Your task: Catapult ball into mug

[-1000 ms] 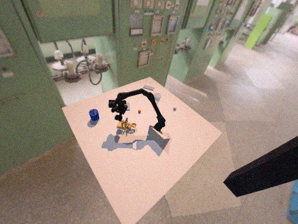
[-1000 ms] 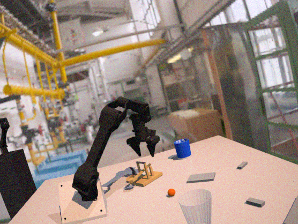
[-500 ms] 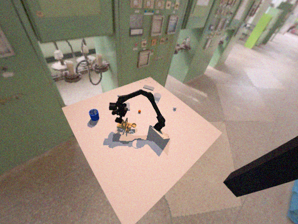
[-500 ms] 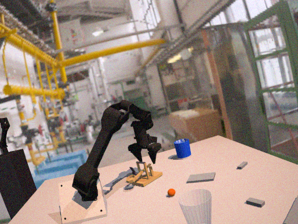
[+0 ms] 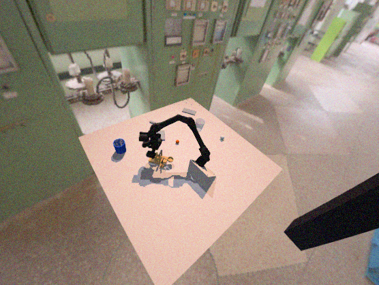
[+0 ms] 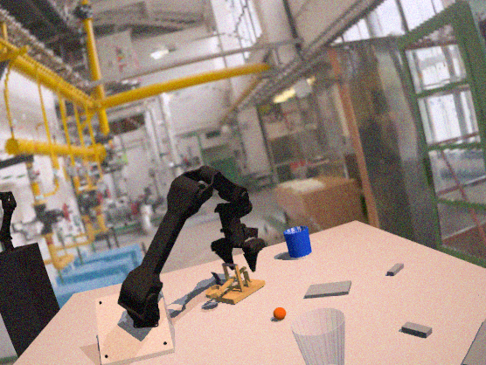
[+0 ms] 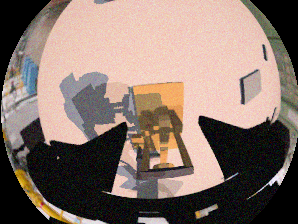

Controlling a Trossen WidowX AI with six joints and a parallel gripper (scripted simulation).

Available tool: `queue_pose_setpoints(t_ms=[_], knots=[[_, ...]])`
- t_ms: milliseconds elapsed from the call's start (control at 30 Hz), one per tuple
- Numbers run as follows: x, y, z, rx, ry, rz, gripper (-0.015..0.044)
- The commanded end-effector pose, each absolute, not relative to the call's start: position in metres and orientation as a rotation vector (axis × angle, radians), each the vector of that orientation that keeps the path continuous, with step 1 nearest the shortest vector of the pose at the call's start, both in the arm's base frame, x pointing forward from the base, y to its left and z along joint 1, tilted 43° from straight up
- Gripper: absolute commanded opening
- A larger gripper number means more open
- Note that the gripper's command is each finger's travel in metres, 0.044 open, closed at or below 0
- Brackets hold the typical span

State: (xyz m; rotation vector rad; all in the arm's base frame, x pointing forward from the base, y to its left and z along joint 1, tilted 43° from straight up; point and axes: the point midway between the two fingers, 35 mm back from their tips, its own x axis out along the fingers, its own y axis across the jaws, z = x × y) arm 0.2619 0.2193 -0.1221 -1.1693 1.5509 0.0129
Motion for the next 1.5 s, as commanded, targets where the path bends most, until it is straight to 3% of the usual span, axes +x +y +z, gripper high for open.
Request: queue_pose_setpoints(t_ms=[0, 633, 1033, 1200, 1333, 1467], knots=[[0.263, 0.214, -0.128, -1.176, 1.549, 0.014, 0.0440], [0.265, 0.196, -0.147, -1.177, 1.549, 0.012, 0.0440], [0.265, 0.198, -0.145, -1.170, 1.551, 0.011, 0.0125], [0.265, 0.198, -0.145, -1.170, 1.551, 0.011, 0.0092], [0.260, 0.224, -0.117, -1.170, 1.552, 0.012, 0.0000], [0.258, 0.231, -0.108, -1.170, 1.552, 0.012, 0.0000]])
